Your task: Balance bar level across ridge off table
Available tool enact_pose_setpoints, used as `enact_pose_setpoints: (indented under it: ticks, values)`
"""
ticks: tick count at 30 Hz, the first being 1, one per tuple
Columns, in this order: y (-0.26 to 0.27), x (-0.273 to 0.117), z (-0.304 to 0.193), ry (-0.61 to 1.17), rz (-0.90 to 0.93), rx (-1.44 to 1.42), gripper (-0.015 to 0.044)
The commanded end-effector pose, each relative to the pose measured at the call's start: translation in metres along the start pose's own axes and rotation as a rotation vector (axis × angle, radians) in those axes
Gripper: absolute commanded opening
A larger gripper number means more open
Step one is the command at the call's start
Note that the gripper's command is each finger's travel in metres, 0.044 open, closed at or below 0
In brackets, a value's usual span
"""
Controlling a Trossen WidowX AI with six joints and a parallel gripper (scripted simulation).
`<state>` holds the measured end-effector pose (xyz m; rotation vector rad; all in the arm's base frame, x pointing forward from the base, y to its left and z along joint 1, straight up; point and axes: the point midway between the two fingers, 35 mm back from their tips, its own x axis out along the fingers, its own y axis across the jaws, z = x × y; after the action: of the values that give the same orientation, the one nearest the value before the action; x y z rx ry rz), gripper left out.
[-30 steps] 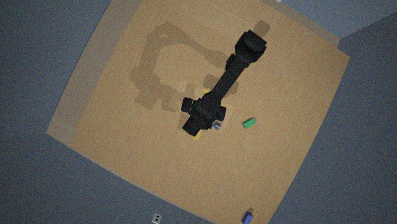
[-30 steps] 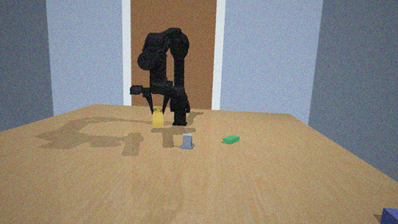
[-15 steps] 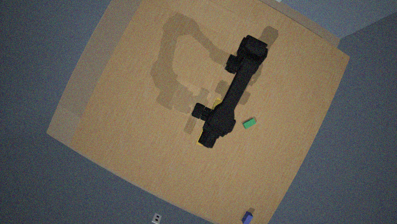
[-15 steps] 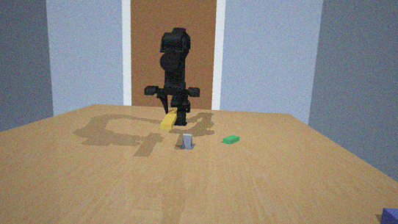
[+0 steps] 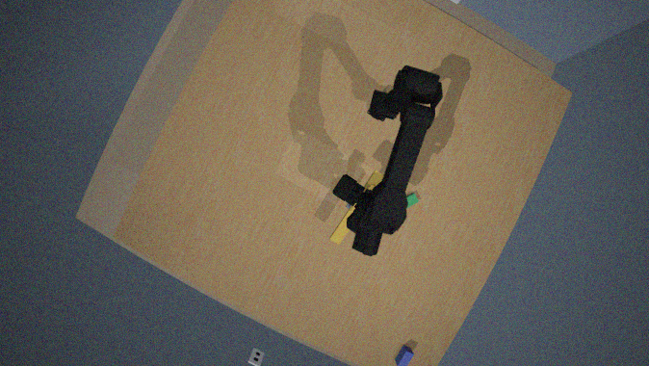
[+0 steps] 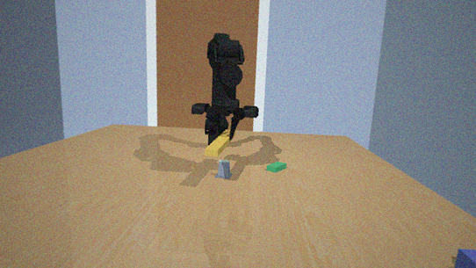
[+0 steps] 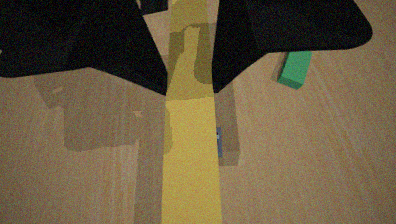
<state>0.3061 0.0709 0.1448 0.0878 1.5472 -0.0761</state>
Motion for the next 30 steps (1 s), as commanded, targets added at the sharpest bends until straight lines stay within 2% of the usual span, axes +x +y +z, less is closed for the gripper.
enact_pose_setpoints:
  ticks: [1,30]
  values:
    - [0.006,-0.002,0.000,-0.006,0.001,0.018,0.0000]
    - [0.008,0.042,0.000,-0.006,0.002,0.021,0.0000]
